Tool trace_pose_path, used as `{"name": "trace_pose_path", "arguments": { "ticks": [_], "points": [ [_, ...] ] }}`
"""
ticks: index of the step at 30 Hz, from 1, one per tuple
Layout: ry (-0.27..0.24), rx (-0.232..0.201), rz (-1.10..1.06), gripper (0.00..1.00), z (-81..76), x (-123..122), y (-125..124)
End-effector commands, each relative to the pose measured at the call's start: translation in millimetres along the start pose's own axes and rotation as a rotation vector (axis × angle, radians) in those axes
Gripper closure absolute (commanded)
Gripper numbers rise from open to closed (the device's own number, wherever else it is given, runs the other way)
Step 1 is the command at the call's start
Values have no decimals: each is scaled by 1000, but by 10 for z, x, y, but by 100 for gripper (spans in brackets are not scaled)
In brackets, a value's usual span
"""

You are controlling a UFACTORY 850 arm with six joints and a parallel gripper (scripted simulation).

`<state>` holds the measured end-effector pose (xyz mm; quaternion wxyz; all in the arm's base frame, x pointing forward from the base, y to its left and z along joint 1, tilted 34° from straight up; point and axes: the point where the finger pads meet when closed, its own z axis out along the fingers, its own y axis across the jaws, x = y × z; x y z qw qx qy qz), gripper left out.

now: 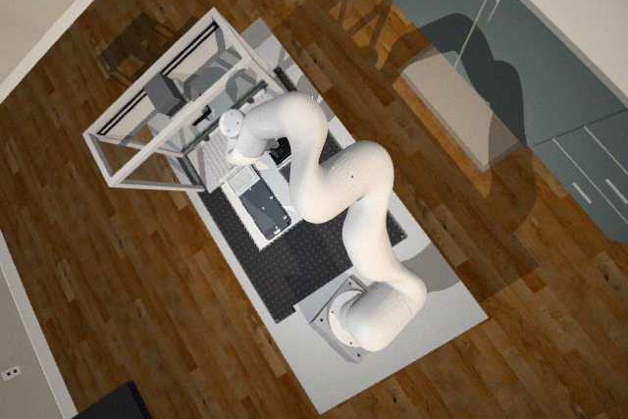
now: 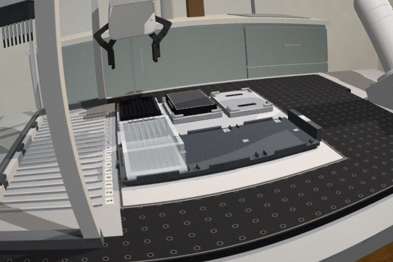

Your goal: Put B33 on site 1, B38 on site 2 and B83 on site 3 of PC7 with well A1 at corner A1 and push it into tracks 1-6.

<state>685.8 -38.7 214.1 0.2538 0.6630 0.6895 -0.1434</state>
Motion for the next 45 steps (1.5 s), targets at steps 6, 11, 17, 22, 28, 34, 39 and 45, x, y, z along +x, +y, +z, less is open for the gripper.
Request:
{"name": "trace_pose_path", "arguments": {
  "ticks": [6, 11, 17, 22, 28, 34, 39, 45],
  "points": [
    [0, -2, 1, 0, 93, -1, 9],
    [0, -2, 1, 0, 176, -1, 9],
    [0, -2, 1, 0, 276, -1, 9],
    [0, -2, 1, 0, 326, -1, 9],
    [0, -2, 1, 0, 426, -1, 9],
    [0, -2, 1, 0, 526, -1, 10],
    [0, -2, 1, 0, 576, -1, 10],
    [0, -2, 1, 0, 677, -1, 10]
  ]
}}
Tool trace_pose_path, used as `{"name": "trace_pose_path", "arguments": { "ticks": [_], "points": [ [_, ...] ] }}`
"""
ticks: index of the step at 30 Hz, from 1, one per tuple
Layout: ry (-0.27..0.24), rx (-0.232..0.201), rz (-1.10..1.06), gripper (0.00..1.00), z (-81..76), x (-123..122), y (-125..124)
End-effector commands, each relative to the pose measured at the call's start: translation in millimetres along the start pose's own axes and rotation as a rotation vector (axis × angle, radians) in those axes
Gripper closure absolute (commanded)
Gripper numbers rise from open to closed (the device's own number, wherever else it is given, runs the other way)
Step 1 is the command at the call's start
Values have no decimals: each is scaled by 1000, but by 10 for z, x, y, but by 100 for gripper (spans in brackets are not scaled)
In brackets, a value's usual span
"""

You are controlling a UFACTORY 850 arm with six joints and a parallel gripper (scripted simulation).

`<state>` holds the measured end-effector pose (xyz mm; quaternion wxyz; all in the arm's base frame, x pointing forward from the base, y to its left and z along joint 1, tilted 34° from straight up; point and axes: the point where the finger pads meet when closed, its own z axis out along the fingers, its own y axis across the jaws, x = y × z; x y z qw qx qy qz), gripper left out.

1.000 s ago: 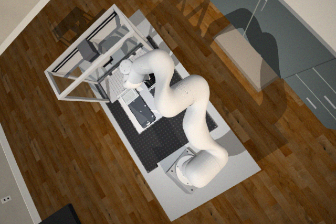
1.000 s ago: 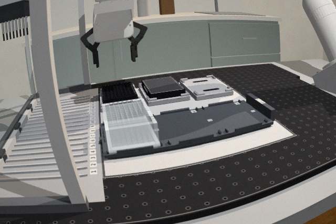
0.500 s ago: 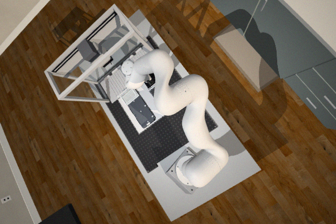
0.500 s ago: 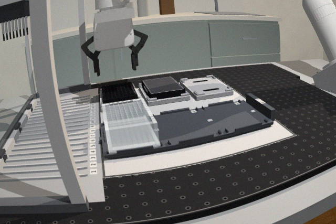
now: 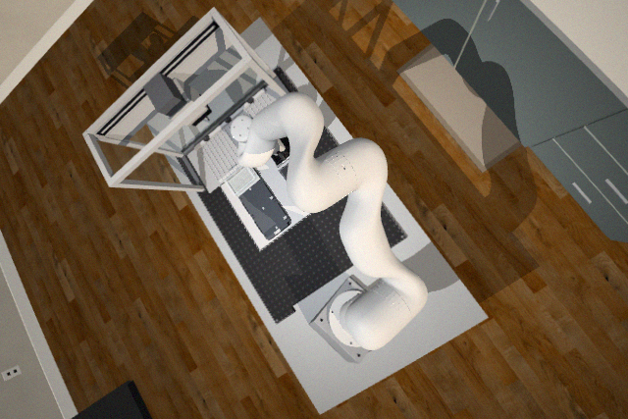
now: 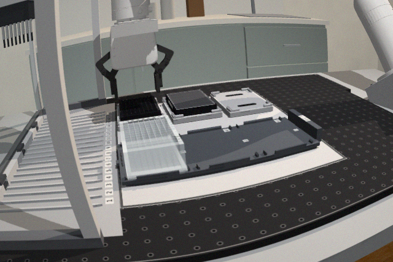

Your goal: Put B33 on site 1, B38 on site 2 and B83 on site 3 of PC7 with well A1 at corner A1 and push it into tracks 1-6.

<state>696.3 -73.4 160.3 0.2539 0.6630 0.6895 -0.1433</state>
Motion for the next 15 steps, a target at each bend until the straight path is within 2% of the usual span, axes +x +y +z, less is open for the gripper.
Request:
{"name": "trace_pose_path", "arguments": {
  "ticks": [1, 4, 15],
  "points": [
    [0, -2, 0, 0, 45, -1, 8],
    [0, -2, 0, 0, 95, -1, 9],
    [0, -2, 1, 0, 97, -1, 9]
  ]
}}
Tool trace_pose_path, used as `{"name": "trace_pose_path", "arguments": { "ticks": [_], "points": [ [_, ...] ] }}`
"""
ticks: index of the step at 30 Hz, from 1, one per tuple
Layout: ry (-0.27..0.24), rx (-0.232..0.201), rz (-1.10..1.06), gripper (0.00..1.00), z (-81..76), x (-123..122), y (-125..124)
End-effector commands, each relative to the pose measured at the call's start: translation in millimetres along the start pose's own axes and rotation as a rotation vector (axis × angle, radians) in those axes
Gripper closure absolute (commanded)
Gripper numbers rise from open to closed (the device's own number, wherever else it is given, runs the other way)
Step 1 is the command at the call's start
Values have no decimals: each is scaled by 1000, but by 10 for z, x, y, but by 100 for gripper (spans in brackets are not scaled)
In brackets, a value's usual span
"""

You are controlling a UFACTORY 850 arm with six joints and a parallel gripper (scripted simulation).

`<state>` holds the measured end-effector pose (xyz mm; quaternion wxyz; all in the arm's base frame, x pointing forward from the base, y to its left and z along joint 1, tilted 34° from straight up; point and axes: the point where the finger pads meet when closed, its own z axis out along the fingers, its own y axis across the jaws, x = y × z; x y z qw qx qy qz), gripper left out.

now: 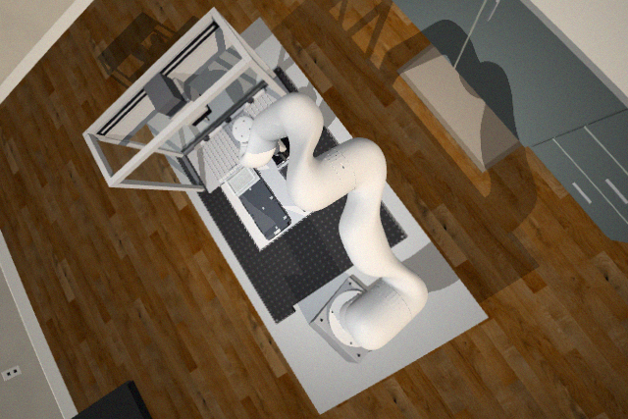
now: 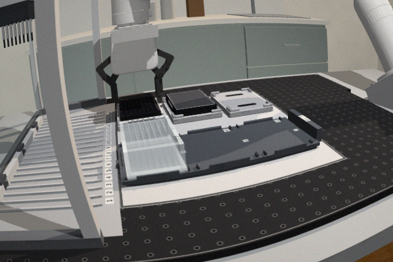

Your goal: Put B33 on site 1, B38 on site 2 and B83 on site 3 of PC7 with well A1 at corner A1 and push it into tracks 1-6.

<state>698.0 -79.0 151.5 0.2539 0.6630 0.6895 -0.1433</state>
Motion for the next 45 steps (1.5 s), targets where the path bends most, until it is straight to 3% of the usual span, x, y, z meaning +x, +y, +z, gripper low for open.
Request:
{"name": "trace_pose_path", "arguments": {
  "ticks": [1, 45],
  "points": [
    [0, -2, 0, 0, -9, -1, 8],
    [0, -2, 0, 0, 190, -1, 9]
  ]
}}
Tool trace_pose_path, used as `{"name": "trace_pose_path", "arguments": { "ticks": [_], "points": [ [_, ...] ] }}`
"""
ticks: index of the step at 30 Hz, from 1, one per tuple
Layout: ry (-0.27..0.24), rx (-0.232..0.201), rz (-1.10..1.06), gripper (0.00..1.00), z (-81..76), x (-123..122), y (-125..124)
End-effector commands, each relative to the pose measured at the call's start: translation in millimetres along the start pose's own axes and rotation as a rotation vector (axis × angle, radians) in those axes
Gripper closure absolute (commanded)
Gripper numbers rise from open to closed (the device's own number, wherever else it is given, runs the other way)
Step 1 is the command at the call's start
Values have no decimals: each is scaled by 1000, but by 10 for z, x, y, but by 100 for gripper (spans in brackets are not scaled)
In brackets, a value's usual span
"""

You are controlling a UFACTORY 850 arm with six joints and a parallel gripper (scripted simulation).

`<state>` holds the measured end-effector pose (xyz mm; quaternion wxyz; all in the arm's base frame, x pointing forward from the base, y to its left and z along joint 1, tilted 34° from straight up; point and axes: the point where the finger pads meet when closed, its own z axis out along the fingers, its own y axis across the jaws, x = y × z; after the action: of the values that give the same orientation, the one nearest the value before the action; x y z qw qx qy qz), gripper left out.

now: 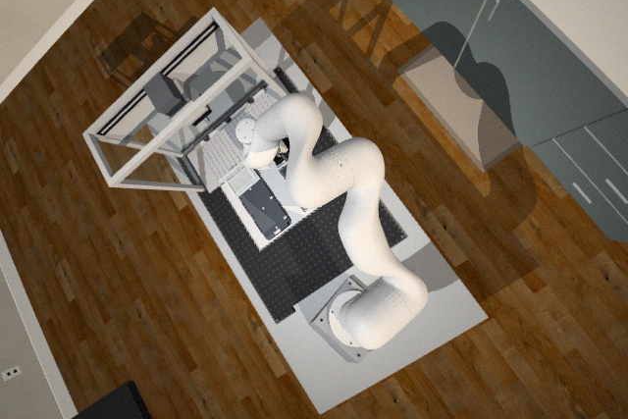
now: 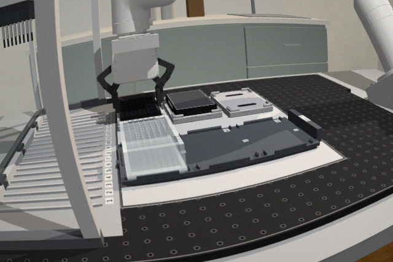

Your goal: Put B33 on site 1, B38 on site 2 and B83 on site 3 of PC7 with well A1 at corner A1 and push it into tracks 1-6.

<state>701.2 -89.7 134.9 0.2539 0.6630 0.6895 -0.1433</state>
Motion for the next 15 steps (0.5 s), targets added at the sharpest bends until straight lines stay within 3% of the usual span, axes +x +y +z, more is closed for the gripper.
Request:
{"name": "trace_pose_path", "arguments": {
  "ticks": [1, 8, 9, 15],
  "points": [
    [0, -2, 1, 0, -10, -1, 9],
    [0, -2, 1, 0, -10, -1, 9],
    [0, -2, 1, 100, -16, -1, 9],
    [0, -2, 1, 100, -16, -1, 9]
  ]
}}
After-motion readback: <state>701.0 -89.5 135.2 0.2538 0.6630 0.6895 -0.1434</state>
